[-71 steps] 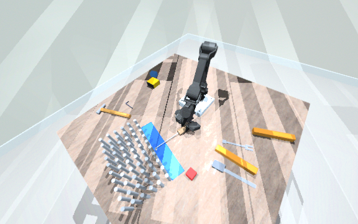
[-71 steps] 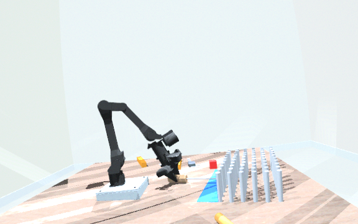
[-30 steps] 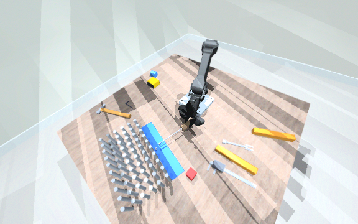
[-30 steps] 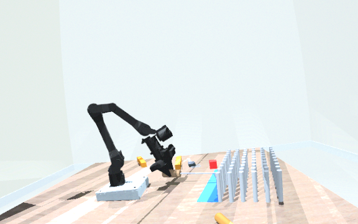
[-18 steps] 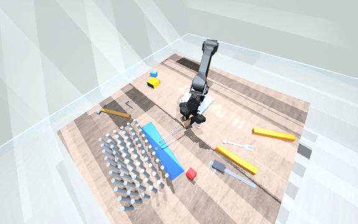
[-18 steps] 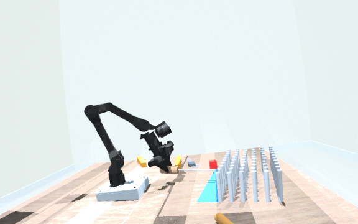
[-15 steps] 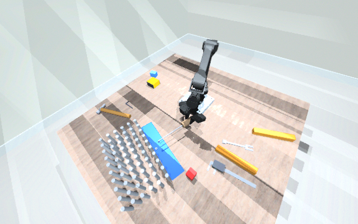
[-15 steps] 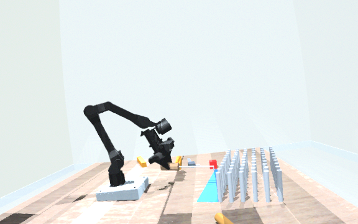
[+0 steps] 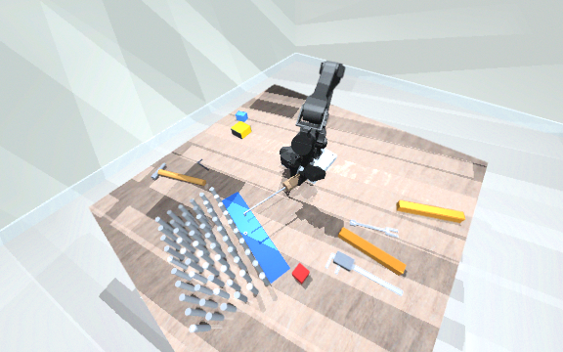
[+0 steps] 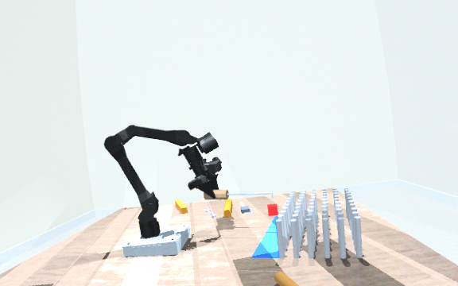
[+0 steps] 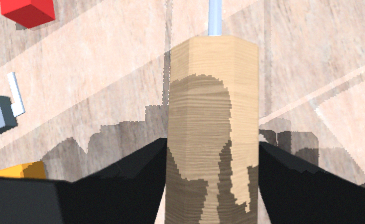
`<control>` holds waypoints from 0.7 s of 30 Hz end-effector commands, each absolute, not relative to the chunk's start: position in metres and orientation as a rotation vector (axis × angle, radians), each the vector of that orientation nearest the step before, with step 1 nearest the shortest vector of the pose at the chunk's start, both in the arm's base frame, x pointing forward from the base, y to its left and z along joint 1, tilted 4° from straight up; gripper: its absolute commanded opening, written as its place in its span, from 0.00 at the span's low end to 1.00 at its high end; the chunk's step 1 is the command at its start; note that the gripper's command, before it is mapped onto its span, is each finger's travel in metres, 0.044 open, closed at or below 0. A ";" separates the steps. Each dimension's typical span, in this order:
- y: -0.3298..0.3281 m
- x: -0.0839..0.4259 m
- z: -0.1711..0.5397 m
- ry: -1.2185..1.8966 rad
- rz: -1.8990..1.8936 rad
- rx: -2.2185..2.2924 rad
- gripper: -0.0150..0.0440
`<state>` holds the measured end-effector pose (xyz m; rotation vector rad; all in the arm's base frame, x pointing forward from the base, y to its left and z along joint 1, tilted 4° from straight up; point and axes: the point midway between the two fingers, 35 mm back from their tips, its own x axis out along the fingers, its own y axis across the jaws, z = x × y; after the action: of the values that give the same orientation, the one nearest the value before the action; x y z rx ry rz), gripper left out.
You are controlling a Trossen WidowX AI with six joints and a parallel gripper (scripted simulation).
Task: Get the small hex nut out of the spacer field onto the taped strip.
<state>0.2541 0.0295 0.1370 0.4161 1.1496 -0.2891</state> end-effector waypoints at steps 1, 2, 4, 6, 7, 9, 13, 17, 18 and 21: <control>0.028 0.254 0.160 1.133 -0.280 0.419 0.25; 0.028 0.253 0.164 1.133 -0.280 0.419 0.25; 0.028 0.253 0.151 1.148 -0.293 0.419 0.25; 0.022 0.257 0.153 1.145 -0.331 0.444 0.25; 0.018 0.260 0.155 1.143 -0.359 0.463 0.25; 0.010 0.266 0.158 1.138 -0.415 0.500 0.25; -0.008 0.277 0.164 1.125 -0.529 0.574 0.25; -0.027 0.286 0.167 1.107 -0.636 0.654 0.25; -0.032 0.288 0.168 1.102 -0.663 0.674 0.25; -0.047 0.294 0.169 1.085 -0.743 0.734 0.25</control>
<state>0.2863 -0.0324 0.1639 0.6797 1.1149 -0.6690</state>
